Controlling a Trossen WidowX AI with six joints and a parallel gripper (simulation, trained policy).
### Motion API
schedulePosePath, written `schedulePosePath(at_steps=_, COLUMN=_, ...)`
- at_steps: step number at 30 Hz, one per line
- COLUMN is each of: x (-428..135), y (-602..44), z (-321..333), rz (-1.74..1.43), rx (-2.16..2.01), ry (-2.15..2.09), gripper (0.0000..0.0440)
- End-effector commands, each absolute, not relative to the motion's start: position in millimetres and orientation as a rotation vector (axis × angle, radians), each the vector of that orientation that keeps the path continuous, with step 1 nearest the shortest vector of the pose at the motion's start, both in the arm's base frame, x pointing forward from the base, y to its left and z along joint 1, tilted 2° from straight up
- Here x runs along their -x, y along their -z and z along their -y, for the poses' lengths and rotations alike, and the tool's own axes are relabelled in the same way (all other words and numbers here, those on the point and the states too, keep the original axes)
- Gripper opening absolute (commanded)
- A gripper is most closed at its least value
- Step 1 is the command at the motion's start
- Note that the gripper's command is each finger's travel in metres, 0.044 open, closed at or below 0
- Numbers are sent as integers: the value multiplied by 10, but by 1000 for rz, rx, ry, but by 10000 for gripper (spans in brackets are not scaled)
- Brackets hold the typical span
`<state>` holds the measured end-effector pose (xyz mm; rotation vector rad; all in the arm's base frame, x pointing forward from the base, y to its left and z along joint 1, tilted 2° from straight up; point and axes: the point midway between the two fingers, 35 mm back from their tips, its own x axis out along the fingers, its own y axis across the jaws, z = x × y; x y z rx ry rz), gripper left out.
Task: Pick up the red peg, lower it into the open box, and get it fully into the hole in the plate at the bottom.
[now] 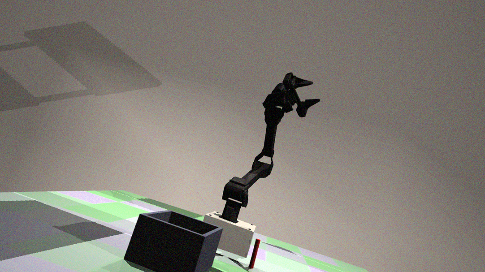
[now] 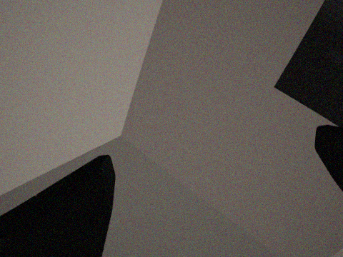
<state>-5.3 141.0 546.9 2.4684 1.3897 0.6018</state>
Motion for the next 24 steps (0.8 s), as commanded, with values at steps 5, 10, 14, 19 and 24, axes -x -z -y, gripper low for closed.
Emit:
schedulePosePath(at_steps=5, x=-93, y=-5479, z=-1340, rz=-1451, rx=-2634, ry=-529, gripper=440)
schedulePosePath(at_steps=10, x=-262, y=-5454, z=-1279, rz=-1515, rx=-2793, ry=-426, gripper=440)
schedulePosePath(at_steps=14, x=-405, y=-5421, z=-1237, rz=-1563, rx=-2918, ry=-330, gripper=440)
schedulePosePath(at_steps=19, x=-585, y=-5365, z=-1190, rz=-1616, rx=-3072, ry=-195, gripper=440)
schedulePosePath(at_steps=24, x=-763, y=-5295, z=-1150, rz=-1659, rx=-3224, ry=-43, gripper=440)
